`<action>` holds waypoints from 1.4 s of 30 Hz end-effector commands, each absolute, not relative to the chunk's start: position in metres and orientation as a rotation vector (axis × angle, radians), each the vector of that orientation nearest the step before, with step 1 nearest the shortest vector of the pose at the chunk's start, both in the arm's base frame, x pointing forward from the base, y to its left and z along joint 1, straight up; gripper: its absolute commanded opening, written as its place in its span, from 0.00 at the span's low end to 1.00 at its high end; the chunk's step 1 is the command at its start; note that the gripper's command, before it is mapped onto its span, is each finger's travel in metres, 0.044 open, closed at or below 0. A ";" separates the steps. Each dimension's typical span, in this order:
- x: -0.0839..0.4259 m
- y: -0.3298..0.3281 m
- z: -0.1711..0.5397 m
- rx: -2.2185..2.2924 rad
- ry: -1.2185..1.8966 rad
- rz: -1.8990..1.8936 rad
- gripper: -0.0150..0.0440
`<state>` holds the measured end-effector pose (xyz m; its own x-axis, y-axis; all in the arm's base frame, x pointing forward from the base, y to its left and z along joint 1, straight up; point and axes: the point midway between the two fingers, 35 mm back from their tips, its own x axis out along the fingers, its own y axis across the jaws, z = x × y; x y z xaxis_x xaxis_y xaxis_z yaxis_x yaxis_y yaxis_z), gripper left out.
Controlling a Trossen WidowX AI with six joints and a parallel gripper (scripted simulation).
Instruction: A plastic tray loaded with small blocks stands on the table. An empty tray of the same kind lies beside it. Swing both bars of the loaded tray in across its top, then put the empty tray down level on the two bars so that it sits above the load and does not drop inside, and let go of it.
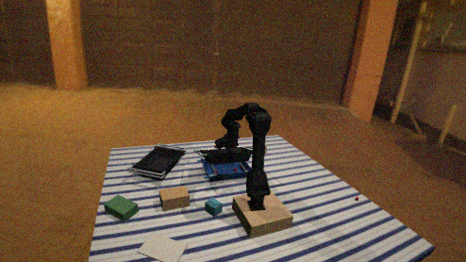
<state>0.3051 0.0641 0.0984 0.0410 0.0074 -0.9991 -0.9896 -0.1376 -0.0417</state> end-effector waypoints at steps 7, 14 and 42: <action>0.300 0.063 0.089 -1.322 1.116 1.290 0.25; 0.300 0.063 0.089 -1.322 1.116 1.290 0.25; 0.294 0.063 0.073 -1.322 1.117 1.290 0.25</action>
<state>0.2975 0.0629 0.0787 0.0451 0.0075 -0.9990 -0.9892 -0.1393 -0.0457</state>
